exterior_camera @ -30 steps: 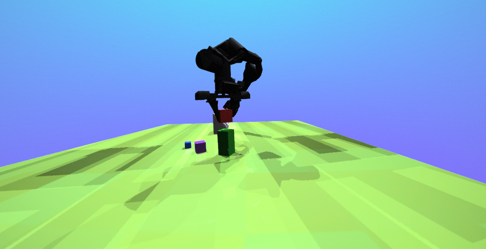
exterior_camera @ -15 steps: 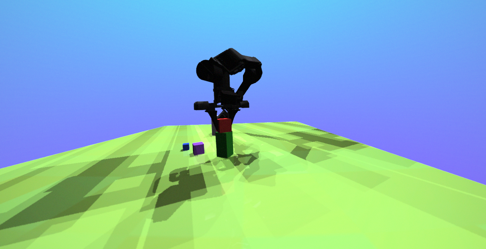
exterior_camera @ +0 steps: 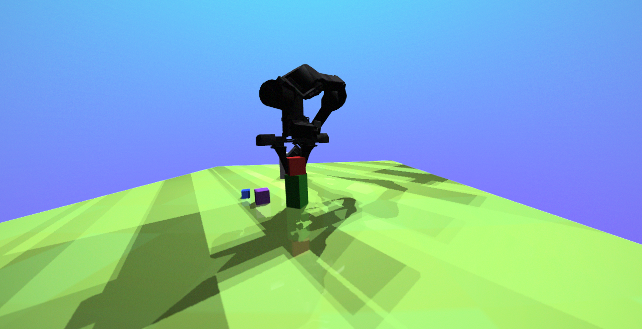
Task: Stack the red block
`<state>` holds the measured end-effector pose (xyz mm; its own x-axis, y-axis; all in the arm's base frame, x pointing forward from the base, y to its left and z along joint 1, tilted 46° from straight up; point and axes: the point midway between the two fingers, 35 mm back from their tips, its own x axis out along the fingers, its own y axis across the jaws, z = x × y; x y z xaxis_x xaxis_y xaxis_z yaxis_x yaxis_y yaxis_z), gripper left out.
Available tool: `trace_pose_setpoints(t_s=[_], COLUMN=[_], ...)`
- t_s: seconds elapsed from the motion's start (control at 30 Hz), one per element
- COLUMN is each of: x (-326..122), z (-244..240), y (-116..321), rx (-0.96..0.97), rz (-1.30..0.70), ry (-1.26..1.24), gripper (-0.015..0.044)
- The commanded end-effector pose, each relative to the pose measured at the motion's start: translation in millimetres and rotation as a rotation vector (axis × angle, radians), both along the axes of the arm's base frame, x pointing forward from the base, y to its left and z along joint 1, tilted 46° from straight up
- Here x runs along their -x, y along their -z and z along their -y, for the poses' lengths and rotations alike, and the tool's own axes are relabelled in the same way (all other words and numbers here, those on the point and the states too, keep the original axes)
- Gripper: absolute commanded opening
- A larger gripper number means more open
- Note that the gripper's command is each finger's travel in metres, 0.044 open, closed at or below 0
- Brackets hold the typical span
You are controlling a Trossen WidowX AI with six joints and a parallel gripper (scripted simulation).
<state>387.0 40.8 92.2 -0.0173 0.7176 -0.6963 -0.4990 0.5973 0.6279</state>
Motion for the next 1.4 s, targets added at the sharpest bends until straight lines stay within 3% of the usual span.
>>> trace_pose_setpoints(t_s=[0.0,0.13,0.7,1.37], x=[-0.2,-0.4,0.3,0.3], z=[-0.3,2.3,0.1,0.1], y=[-0.4,-2.9,-0.1,-0.1], rx=[-0.005,-0.005,-0.001,-0.001], rz=[-0.001,-0.001,-0.002,-0.002], ry=[0.005,0.005,0.001,0.001], gripper=[0.0,0.0,0.044,0.044])
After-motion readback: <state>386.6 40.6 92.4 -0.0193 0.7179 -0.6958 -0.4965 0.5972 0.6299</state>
